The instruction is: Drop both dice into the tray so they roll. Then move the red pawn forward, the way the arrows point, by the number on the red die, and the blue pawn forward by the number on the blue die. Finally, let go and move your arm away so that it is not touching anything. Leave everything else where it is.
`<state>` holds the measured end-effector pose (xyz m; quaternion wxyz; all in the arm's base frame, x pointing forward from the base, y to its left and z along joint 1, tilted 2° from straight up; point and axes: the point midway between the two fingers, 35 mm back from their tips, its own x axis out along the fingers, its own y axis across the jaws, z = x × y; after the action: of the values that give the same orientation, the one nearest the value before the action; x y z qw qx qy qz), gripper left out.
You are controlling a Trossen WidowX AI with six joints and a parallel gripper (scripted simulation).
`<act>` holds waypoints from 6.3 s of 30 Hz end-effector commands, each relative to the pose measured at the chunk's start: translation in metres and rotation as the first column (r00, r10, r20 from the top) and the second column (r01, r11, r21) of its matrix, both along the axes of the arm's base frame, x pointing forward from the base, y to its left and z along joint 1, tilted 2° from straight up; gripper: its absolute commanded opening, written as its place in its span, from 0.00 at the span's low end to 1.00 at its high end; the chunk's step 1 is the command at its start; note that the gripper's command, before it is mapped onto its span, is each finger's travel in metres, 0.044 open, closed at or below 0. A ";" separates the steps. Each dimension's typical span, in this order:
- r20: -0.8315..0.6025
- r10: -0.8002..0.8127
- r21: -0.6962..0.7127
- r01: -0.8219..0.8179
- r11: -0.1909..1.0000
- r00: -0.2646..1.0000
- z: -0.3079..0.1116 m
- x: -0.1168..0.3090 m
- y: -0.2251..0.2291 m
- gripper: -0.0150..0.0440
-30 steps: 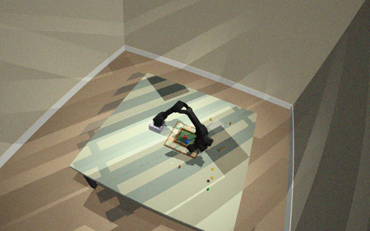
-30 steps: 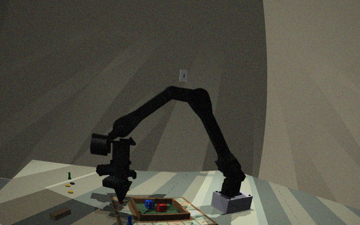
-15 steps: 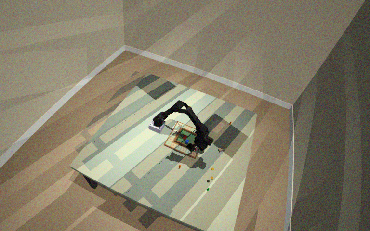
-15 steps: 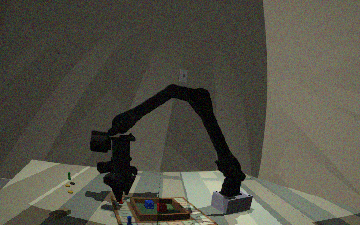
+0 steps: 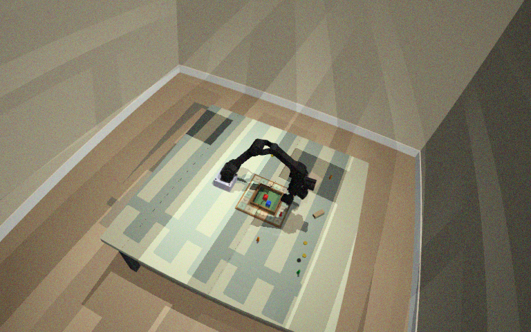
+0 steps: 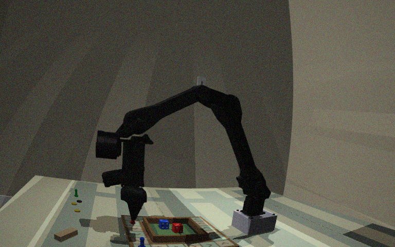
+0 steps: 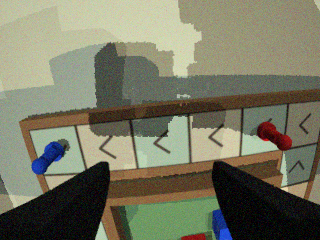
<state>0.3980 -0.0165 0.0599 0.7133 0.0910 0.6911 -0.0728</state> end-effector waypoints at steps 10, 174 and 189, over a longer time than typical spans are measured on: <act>0.012 0.333 -0.004 -0.333 0.943 0.943 0.008 0.002 0.090 0.59; 0.005 0.331 0.000 -0.331 0.944 0.944 0.001 -0.092 0.099 1.00; 0.000 0.173 -0.002 -0.173 0.985 0.985 0.069 -0.197 0.012 1.00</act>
<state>0.1931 -0.0076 0.1307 0.7146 0.0320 0.6986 -0.0157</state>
